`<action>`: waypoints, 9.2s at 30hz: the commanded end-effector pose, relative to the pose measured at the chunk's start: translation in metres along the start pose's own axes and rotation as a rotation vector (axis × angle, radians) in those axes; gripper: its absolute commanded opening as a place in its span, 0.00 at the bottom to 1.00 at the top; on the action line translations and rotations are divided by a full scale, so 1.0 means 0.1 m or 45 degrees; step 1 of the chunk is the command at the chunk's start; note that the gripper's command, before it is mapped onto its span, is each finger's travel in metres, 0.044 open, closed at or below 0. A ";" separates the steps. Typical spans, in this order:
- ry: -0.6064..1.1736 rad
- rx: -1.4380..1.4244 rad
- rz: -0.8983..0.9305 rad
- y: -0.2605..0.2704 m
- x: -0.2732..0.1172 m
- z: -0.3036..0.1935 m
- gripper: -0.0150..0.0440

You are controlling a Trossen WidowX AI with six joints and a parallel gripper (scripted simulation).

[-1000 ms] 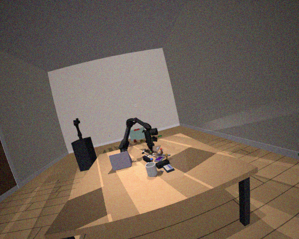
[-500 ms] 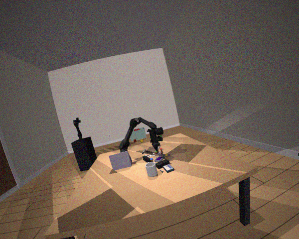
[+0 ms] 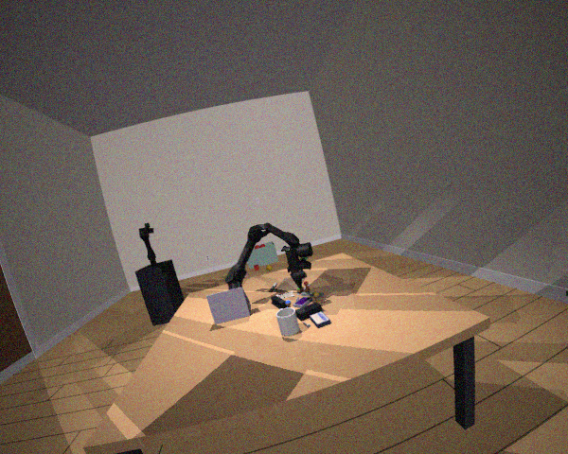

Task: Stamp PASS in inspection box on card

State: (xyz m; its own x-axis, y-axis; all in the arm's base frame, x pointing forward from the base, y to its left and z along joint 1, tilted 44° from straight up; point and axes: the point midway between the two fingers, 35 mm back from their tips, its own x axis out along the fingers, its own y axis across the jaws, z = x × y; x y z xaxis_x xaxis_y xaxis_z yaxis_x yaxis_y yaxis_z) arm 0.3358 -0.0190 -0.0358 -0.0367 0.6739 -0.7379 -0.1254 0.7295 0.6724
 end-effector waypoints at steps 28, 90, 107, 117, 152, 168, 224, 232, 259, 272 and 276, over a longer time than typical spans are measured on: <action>0.001 0.003 -0.003 0.00 0.21 0.00 0.25; 0.000 -0.004 -0.002 0.01 0.52 -0.01 0.25; 0.000 -0.004 -0.002 0.01 0.53 -0.01 0.25; 0.000 -0.004 -0.002 0.01 0.53 -0.01 0.25; 0.000 -0.004 -0.001 0.01 0.55 -0.01 0.25; 0.000 -0.004 -0.001 0.01 0.55 -0.01 0.25; 0.001 -0.003 -0.005 0.00 -0.05 -0.01 0.25; 0.003 0.123 -0.009 0.29 -0.08 -0.03 0.25; 0.020 0.737 -0.002 1.56 -0.08 -0.49 0.25; 0.023 0.792 0.000 1.65 -0.04 -0.55 0.25; 0.022 0.792 0.000 1.65 -0.01 -0.55 0.25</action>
State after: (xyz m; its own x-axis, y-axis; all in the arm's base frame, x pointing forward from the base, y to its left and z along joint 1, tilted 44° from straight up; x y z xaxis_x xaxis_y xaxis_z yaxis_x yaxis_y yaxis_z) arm 0.2614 0.0920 0.0752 -0.0520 0.6718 -0.7389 0.4709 0.6690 0.5751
